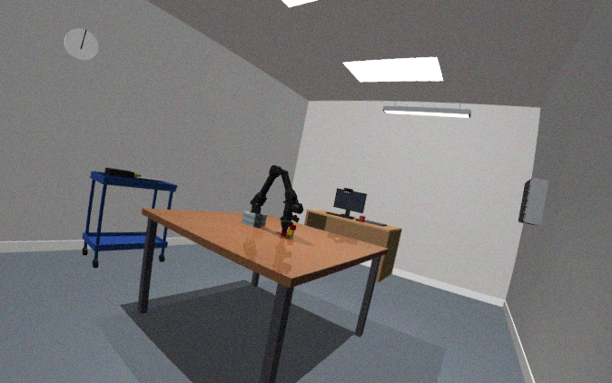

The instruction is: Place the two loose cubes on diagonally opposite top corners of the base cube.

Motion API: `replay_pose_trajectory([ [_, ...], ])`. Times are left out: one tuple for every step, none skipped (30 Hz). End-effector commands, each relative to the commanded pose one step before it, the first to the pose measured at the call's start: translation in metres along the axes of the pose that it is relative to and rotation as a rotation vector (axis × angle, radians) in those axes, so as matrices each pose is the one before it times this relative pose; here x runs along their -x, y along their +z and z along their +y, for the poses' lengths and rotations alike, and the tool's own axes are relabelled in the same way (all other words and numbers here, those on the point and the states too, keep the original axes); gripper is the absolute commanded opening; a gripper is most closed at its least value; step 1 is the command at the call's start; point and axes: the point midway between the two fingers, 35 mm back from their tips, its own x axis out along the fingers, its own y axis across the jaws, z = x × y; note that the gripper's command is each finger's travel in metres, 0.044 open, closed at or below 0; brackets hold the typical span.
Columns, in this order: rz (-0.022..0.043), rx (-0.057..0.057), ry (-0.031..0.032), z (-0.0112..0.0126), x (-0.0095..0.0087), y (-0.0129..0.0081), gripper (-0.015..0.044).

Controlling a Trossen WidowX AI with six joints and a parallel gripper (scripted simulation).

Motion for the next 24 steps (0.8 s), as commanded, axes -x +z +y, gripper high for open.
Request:
replay_pose_trajectory([
  [0.00228,0.0017,-0.00065,0.00036,-0.00115,-0.0005,0.0105],
  [0.0,0.0,0.0,0.0,0.0,0.0,0.0105],
  [0.0,0.0,0.0,0.0,0.0,0.0,0.0105],
  [-0.00001,0.0,-0.00001,-0.00008,0.00049,0.00006,0.0105],
  [-0.00002,0.0,-0.00003,-0.00023,0.00147,0.00019,0.0105],
  [-0.00003,0.0,-0.00004,-0.00038,0.00245,0.0003,0.0105],
  [-0.00003,0.0,-0.00005,-0.00043,0.00299,0.00034,0.0105],
  [-0.00003,0.0,-0.00005,-0.00041,0.003,0.00032,0.0105],
  [-0.00003,0.0,-0.00005,-0.00038,0.00302,0.0003,0.0105],
  [-0.00003,0.0,-0.00004,-0.00036,0.00303,0.00028,0.0105],
  [-0.00003,0.0,-0.00004,-0.00033,0.00304,0.00026,0.0105],
  [-0.00002,0.0,-0.00004,-0.00031,0.00305,0.00024,0.0105],
  [-0.00002,0.0,-0.00004,-0.00028,0.00307,0.00022,0.0105],
  [-0.00002,0.0,-0.00004,-0.00025,0.00308,0.0002,0.0105],
  [-0.00002,0.0,-0.00003,-0.00023,0.00309,0.00018,0.0105],
  [-0.00002,0.0,-0.00003,-0.0002,0.0031,0.00015,0.0105],
  [-0.00001,0.0,-0.00003,-0.00017,0.00311,0.00013,0.0105],
  [-0.00001,0.0,-0.00003,-0.00015,0.00312,0.00011,0.0105],
  [-0.00001,0.0,-0.00002,-0.00012,0.00313,0.00009,0.0105],
  [-0.00001,0.0,-0.00002,-0.00009,0.00314,0.00007,0.0105],
  [-0.00001,0.0,-0.00002,-0.00007,0.00315,0.00005,0.0105],
  [-0.00001,0.0,-0.00002,-0.00004,0.00316,0.00002,0.0105],
  [0.0,0.0,-0.00002,-0.00001,0.00317,0.0,0.0105],
  [0.0,0.0,-0.00001,0.00002,0.00318,-0.00002,0.0105],
])
